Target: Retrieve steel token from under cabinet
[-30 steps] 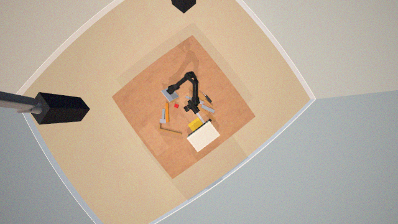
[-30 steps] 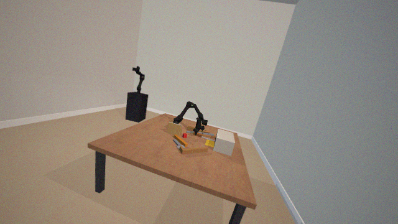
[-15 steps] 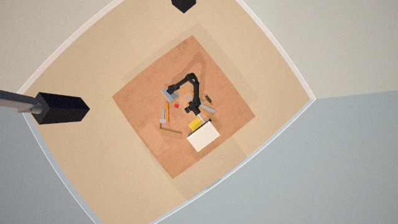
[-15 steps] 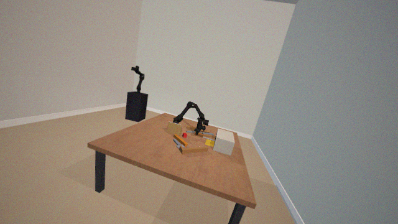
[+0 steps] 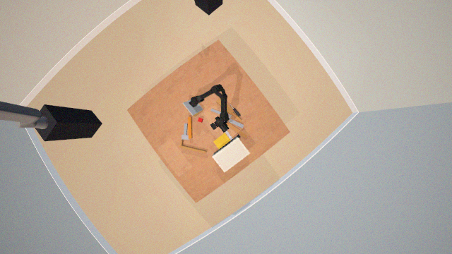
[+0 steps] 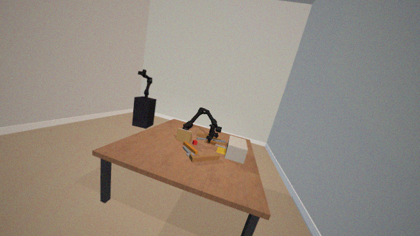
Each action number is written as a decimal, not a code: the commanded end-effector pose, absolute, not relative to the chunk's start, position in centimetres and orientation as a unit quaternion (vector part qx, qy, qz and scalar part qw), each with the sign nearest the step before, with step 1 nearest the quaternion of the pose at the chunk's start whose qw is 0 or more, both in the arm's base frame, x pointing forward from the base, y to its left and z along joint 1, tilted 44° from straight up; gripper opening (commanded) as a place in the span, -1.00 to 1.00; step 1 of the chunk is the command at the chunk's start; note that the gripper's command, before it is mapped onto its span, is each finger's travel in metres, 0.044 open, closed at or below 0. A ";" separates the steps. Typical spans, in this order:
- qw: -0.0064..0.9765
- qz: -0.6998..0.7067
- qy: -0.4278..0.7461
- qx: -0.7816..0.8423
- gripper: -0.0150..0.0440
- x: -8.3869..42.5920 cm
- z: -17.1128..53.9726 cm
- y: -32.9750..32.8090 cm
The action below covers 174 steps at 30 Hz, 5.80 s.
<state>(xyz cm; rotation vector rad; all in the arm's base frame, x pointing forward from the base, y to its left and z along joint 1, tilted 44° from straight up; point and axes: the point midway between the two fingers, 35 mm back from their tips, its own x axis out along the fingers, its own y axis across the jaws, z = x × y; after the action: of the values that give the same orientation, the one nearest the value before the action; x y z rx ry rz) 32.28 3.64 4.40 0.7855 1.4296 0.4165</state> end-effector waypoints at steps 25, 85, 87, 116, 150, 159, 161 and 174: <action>0.669 0.185 0.631 0.347 -0.49 35.4 4.4 3.0; 0.670 0.186 0.630 0.347 -0.49 40.9 4.4 1.8; 0.670 0.186 0.630 0.347 -0.49 41.0 4.4 1.7; 0.670 0.185 0.630 0.346 -0.49 41.2 2.4 -0.1; 0.670 0.185 0.630 0.346 -0.49 40.2 0.8 -1.6; 0.670 0.185 0.630 0.346 -0.49 39.4 0.9 -1.4; 0.670 0.185 0.630 0.346 -0.49 39.3 0.9 -1.3; 0.669 0.185 0.631 0.346 -0.49 38.1 1.0 -1.0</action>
<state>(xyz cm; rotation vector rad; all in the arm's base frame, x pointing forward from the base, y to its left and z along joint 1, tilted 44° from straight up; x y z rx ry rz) 38.55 -1.15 1.08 0.7831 1.4186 0.4146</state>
